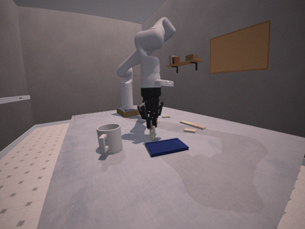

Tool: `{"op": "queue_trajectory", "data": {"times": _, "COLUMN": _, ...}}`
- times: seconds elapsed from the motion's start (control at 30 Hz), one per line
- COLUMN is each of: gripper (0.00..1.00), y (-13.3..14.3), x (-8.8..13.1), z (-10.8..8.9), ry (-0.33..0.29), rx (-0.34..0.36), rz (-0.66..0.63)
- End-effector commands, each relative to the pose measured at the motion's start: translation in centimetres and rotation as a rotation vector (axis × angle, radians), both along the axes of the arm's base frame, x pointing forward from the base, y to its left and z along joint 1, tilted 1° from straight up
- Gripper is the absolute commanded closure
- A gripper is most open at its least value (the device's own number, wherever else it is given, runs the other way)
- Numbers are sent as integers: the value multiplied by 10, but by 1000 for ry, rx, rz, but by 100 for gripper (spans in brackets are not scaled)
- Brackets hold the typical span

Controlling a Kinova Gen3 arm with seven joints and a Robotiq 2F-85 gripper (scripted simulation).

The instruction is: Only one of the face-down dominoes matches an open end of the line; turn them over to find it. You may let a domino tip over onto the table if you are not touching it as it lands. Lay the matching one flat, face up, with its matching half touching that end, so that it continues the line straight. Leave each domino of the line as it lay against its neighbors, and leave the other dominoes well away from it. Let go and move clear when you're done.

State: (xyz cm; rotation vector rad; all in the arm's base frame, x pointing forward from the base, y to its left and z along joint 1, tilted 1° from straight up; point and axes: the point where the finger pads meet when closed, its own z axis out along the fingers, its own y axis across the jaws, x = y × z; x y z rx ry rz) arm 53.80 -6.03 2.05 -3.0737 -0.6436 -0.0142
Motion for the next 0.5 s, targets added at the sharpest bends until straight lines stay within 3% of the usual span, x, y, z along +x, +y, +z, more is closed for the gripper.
{"op": "queue_trajectory", "data": {"times": 0.0, "gripper": 67, "y": 0, "x": 0, "z": 1, "ry": -3, "rx": 1, "rz": 0}}
{"op": "queue_trajectory", "data": {"times": 0.47, "gripper": 67, "y": 0, "x": 0, "z": 1, "ry": -9, "rx": 3, "rz": 0}}
